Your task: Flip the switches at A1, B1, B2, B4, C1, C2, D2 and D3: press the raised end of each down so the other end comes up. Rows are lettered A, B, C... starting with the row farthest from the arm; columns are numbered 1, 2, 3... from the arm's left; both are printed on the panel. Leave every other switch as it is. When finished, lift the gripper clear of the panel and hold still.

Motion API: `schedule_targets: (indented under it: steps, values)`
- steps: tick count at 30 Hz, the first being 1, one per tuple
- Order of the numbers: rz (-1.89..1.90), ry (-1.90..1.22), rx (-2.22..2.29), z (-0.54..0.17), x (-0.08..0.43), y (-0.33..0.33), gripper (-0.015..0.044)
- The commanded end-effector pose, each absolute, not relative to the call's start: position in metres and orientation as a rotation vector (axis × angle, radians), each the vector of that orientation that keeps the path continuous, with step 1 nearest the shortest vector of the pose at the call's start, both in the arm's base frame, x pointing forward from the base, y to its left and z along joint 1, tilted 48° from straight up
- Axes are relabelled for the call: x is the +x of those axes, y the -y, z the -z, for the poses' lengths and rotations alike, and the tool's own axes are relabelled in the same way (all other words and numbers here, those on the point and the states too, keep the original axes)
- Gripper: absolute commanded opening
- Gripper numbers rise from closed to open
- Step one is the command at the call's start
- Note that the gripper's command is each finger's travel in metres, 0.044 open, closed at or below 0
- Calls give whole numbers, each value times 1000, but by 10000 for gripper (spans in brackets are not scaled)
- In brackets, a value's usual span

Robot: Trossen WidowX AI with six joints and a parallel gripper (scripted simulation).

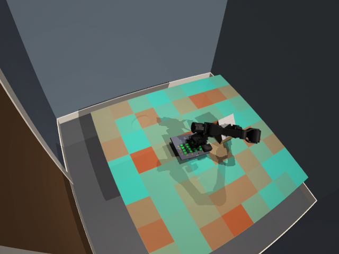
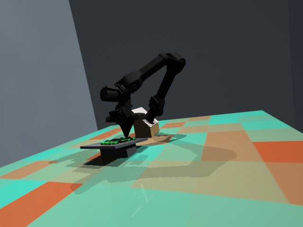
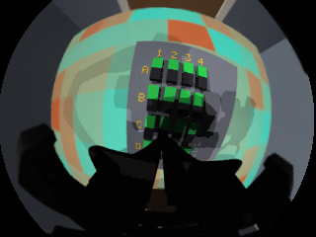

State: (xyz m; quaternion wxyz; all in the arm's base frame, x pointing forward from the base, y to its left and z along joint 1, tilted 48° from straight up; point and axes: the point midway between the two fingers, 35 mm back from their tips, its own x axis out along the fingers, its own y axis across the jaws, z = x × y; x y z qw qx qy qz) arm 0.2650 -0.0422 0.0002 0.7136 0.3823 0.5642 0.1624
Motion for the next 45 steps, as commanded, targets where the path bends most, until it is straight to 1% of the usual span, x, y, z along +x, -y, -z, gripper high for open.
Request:
schedule_targets:
  steps: [1, 45]
  values:
    - [-359, -1252, 855, 1, 265, 41, 0]
    - [-359, -1252, 856, 3, 266, 39, 0]
